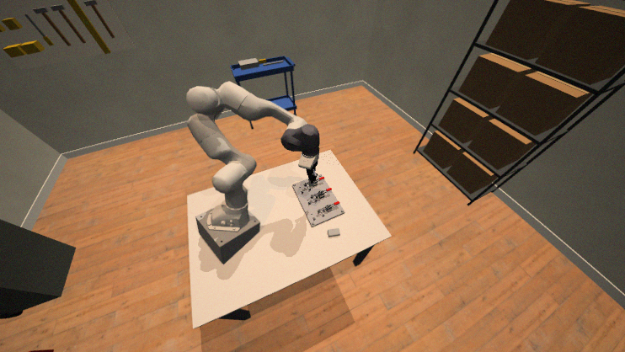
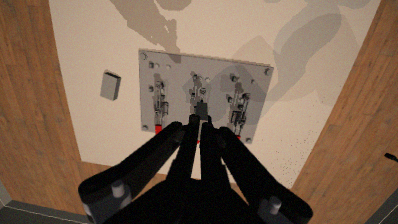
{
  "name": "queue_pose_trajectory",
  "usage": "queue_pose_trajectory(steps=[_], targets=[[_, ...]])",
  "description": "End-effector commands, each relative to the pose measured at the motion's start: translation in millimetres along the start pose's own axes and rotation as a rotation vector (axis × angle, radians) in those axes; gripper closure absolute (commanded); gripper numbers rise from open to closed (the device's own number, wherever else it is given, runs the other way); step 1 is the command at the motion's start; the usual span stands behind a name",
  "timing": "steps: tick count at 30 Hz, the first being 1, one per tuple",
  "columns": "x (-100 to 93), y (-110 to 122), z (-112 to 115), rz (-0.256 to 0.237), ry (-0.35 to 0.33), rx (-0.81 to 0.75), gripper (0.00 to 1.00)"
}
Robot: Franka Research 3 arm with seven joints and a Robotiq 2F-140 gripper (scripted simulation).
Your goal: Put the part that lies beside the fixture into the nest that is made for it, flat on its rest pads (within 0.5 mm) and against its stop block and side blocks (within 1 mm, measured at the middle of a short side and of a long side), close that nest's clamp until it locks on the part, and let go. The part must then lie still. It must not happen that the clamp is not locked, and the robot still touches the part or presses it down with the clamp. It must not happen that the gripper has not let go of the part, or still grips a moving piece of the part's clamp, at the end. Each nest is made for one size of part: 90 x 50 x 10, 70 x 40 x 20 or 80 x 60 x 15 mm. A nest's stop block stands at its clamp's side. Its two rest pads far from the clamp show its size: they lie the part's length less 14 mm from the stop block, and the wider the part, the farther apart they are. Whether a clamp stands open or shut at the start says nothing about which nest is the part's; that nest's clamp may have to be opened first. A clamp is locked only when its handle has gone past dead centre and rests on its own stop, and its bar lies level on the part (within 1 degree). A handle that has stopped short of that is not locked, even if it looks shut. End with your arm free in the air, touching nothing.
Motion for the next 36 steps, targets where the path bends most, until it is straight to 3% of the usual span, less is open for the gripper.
queue_pose_trajectory(steps=[1,7,8,36], targets=[[0.9,0.1,-1.5,0.001,0.005,0.008,1.0],[0.9,0.1,-1.5,0.001,0.005,0.008,1.0],[0.9,0.1,-1.5,0.001,0.005,0.008,0.42],[0.9,0.1,-1.5,0.001,0.005,0.008,0.42]])
Point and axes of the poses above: the point where the finger pads meet when closed, its own x axis out along the fingers, its own y axis across the jaws, z = x × y, the point moved 9 cm from there along -x, back along the fingers, and after that the axes turned 8 degrees about x, right-handed, at the moved point
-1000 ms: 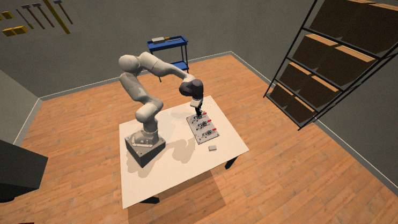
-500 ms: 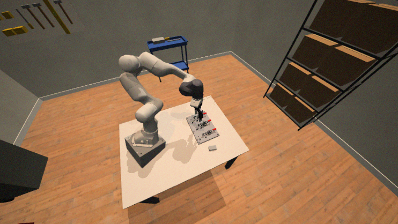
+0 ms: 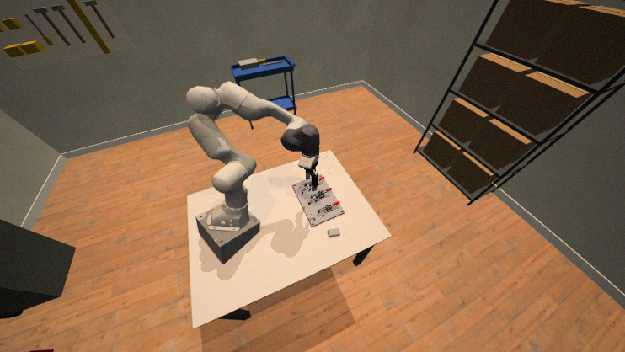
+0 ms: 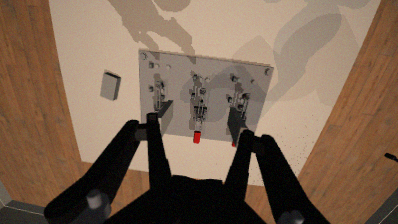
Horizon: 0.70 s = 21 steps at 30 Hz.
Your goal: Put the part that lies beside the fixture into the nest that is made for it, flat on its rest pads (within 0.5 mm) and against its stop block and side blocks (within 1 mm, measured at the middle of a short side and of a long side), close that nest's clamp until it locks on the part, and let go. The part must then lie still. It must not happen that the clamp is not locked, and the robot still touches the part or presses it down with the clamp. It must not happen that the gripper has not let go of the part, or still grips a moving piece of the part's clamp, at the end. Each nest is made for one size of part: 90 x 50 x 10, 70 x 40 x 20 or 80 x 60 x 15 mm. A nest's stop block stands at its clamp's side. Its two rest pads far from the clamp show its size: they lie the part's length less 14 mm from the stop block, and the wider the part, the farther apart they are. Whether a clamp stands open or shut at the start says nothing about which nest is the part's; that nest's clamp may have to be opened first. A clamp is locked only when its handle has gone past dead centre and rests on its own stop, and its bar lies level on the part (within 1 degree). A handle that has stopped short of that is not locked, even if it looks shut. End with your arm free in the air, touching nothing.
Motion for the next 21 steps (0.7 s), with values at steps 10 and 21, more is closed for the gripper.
queue_pose_trajectory(steps=[10,21], targets=[[0.9,0.1,-1.5,0.001,0.004,0.008,0.72],[0.9,0.1,-1.5,0.001,0.004,0.008,0.72]])
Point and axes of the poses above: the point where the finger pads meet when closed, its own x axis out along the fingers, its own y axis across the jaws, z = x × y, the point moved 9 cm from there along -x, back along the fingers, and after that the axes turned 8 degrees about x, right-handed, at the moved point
